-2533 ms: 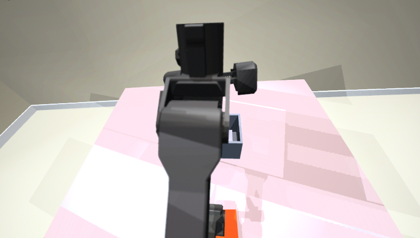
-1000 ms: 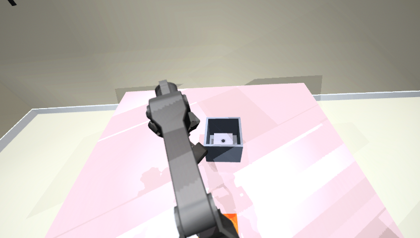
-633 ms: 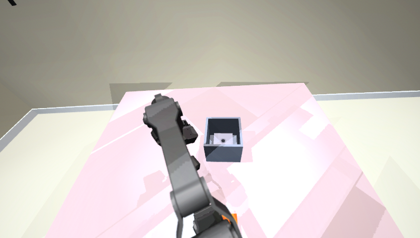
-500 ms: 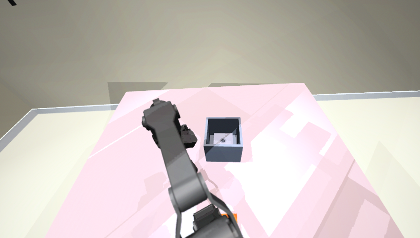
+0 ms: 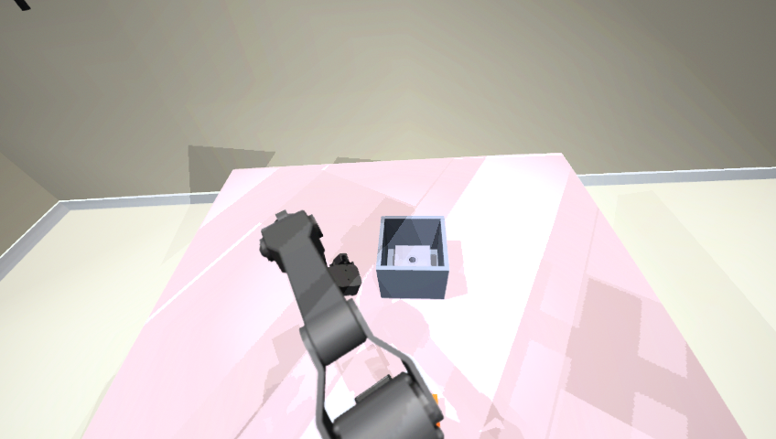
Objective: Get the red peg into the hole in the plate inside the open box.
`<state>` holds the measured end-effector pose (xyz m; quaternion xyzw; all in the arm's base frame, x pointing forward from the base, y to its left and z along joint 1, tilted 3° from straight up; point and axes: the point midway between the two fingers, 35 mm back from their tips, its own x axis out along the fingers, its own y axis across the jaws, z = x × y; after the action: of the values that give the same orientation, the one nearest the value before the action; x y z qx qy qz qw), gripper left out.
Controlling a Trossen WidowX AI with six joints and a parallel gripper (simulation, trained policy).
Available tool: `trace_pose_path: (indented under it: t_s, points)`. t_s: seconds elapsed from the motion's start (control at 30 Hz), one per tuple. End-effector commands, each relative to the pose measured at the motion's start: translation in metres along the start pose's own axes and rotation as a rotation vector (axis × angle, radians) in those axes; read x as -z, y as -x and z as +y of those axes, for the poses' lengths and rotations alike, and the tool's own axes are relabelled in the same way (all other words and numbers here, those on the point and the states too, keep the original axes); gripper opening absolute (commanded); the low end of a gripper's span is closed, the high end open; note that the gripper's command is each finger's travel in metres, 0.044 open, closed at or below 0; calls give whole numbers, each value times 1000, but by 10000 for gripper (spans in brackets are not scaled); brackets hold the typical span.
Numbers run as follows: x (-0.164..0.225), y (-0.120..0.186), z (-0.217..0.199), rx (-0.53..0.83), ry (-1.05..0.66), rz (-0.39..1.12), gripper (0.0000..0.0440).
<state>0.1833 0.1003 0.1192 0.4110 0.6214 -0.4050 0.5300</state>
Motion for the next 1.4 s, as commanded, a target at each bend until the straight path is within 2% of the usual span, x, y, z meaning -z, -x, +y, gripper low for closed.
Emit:
trace_pose_path:
  t_s: [0.0, 0.5, 0.67, 0.77, 1.27, 1.37]
  points:
    - [-2, -16, -2, 24, -32, -19, 440]
    - [-15, -70, -4, 36, -125, -66, 439]
    - [-18, -83, -3, 26, -147, -78, 419]
    - [-17, -89, 0, 16, -149, -78, 368]
    - [-12, -105, 21, -24, -108, -57, 4]
    - [-12, -99, 26, -49, -108, -48, 0]
